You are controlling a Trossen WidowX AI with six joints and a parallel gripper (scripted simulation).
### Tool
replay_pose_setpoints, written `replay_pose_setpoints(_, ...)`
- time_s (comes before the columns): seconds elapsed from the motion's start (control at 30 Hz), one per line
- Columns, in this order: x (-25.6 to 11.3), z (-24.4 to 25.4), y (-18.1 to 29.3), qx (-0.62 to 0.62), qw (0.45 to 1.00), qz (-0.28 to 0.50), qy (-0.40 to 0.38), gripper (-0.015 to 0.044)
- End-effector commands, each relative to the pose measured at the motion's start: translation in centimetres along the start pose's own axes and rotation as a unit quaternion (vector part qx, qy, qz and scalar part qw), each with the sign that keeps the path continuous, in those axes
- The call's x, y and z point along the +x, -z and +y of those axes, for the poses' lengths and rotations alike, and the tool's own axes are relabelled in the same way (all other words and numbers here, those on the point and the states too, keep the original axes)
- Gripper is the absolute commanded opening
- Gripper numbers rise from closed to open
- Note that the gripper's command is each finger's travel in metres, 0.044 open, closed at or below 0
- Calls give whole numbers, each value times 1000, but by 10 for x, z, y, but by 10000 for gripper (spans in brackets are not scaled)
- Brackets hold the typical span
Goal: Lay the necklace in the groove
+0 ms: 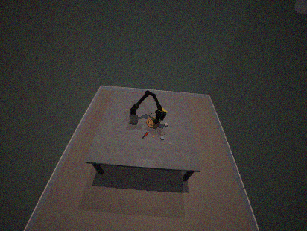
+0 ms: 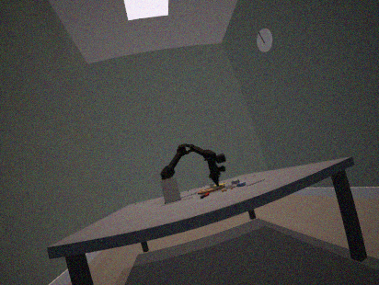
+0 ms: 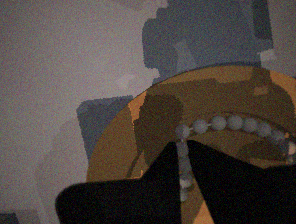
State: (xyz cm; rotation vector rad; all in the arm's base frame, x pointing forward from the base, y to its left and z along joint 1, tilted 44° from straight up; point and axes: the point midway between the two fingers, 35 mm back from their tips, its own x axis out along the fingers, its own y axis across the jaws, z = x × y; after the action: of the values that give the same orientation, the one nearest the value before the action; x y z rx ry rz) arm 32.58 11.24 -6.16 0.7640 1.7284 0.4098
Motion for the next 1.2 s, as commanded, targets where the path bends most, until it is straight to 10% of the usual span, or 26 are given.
replay_pose_setpoints(0.0,0,0,0,0,1000,0,0,0)
replay_pose_setpoints(1.17,-6,2,-2,5,1000,2,-1,0)
